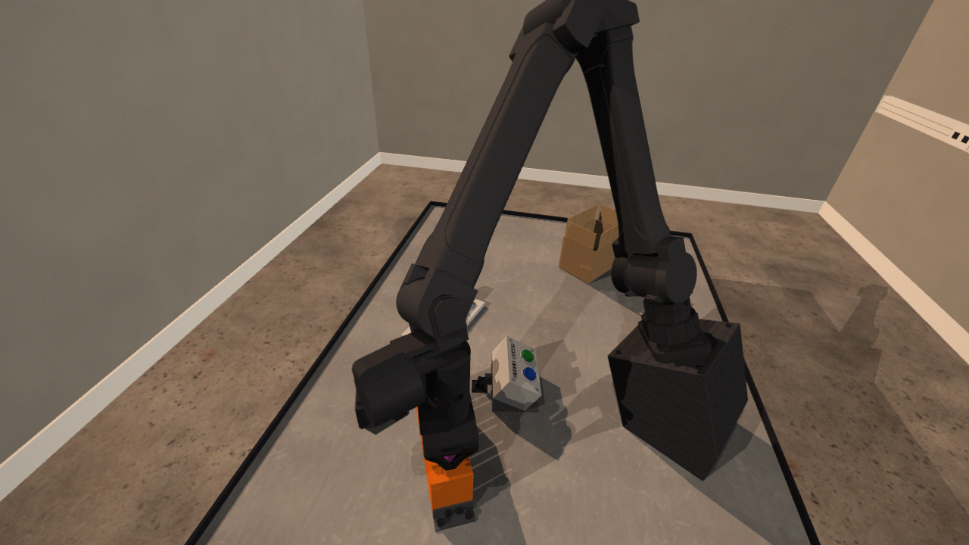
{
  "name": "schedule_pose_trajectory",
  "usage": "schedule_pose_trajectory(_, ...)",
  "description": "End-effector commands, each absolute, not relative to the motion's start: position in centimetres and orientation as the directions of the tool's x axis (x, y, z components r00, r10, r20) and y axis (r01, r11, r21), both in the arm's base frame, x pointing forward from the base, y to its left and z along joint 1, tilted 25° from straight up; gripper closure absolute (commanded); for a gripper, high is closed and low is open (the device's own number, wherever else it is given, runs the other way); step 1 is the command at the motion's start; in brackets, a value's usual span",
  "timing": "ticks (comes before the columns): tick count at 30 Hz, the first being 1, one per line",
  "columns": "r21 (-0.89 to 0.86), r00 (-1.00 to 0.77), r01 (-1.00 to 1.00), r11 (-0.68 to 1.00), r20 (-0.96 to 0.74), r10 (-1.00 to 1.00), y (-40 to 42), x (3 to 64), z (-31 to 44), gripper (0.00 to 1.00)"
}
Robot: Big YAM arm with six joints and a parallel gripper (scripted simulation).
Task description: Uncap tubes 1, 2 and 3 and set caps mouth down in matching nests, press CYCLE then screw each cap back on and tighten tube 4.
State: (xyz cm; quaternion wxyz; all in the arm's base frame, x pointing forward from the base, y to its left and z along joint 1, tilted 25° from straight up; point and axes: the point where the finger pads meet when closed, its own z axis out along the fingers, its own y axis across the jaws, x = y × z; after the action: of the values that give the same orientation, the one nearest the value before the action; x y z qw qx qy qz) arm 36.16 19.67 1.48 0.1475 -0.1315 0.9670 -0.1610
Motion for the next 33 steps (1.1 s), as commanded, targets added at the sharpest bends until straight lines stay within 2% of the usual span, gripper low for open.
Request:
schedule_pose_trajectory(1, -0.353, -0.907, -0.245, 0.903, -0.246, -0.342, 20.85, 36.86, 1.95, 0.51)
schedule_pose_trajectory(15, -0.427, -0.636, -0.692, 0.583, -0.024, -0.772, 21.05, 36.78, 2.29, 0.51)
schedule_pose_trajectory(17, -0.427, -0.636, -0.692, 0.583, -0.024, -0.772, 21.05, 36.78, 2.29, 0.51)
schedule_pose_trajectory(22, -0.424, -0.497, -0.797, 0.430, 0.055, -0.866, 21.07, 36.76, 2.30, 0.51)
schedule_pose_trajectory(29, -0.429, -0.516, -0.784, 0.449, 0.047, -0.855, 20.47, 36.87, 2.26, 0.51)
schedule_pose_trajectory(30, -0.429, -0.516, -0.784, 0.449, 0.047, -0.855, 20.47, 36.87, 2.26, 1.00)
schedule_pose_trajectory(33, -0.429, -0.516, -0.784, 0.449, 0.047, -0.855, 20.47, 36.87, 2.26, 1.00)
